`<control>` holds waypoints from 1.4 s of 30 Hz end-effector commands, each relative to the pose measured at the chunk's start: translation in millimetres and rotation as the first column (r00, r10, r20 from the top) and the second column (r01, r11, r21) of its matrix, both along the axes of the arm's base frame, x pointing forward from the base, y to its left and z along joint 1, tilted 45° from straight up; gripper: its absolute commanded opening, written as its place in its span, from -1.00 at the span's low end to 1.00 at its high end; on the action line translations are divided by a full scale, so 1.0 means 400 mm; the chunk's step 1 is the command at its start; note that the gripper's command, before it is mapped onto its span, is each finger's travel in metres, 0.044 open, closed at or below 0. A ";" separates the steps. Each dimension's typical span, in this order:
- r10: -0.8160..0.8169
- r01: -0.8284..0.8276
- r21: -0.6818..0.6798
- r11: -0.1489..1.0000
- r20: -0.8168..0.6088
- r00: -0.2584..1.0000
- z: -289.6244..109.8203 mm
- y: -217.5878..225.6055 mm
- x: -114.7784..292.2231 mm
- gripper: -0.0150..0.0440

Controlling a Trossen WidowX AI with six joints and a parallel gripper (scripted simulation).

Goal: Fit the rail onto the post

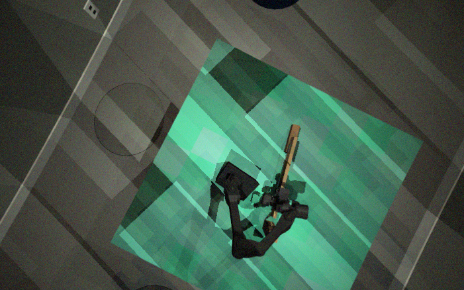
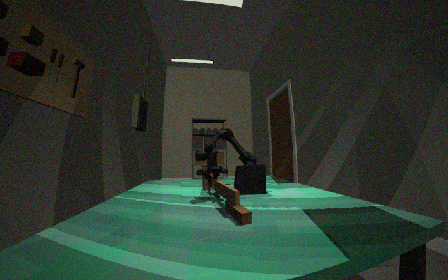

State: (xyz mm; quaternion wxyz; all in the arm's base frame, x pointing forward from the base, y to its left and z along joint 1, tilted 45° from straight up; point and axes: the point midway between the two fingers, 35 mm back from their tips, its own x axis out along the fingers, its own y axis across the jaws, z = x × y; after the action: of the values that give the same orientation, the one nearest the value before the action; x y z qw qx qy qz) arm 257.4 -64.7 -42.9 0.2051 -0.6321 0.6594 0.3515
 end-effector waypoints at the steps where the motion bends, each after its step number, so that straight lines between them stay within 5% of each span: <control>1: 0.007 -0.008 0.003 1.000 0.008 1.000 0.010 0.000 0.007 -0.49; 42: 0.007 -0.007 0.002 1.000 0.008 1.000 0.032 -0.023 0.013 -0.49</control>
State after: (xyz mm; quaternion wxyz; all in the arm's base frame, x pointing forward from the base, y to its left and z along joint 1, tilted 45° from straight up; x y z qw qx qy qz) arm 260.0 -74.1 -34.4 0.2049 -0.6318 0.6594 0.3522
